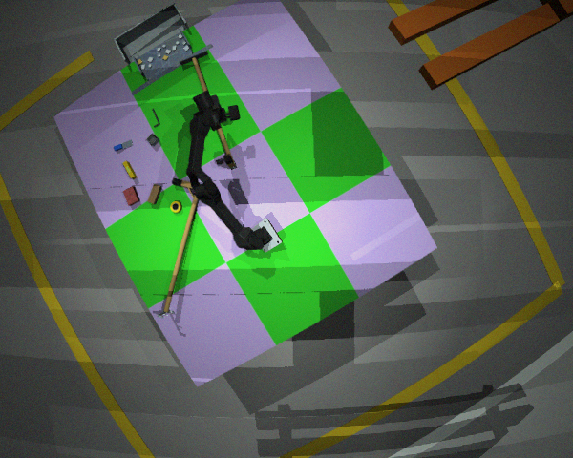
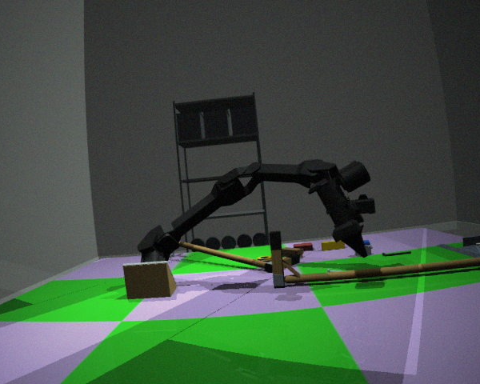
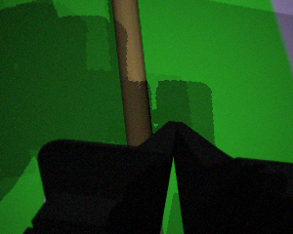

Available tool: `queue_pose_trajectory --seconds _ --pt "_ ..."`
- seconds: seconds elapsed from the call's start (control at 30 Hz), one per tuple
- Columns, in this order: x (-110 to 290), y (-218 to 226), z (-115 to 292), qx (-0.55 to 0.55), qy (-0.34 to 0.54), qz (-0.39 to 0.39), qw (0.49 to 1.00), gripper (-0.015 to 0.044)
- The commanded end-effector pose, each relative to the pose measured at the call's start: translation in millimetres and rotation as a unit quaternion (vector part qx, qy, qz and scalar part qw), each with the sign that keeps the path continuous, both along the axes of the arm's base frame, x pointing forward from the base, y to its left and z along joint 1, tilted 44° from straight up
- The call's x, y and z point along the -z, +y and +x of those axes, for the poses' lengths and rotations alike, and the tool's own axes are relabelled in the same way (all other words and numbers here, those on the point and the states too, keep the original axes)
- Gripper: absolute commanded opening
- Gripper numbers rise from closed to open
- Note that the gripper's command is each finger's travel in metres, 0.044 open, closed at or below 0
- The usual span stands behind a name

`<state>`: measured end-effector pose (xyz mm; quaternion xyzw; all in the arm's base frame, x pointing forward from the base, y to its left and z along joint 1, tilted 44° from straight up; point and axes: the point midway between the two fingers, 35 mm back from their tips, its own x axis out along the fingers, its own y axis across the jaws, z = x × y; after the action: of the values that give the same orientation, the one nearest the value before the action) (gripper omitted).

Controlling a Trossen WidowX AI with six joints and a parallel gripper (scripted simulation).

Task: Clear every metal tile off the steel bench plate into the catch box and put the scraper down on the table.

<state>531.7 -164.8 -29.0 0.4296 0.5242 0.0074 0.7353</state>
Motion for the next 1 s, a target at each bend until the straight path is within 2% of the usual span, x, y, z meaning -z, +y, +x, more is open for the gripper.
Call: queue_pose_trajectory --seconds 0.0,0.27,0.97 --pt "-12 -11 -2 -0.002 -0.005 -0.001 1.000 0.0000" --pt "-31 -28 -7 -0.001 -0.008 -0.003 1.000 0.0000" --pt "-30 -28 -7 0.001 -0.006 -0.003 1.000 0.0000"
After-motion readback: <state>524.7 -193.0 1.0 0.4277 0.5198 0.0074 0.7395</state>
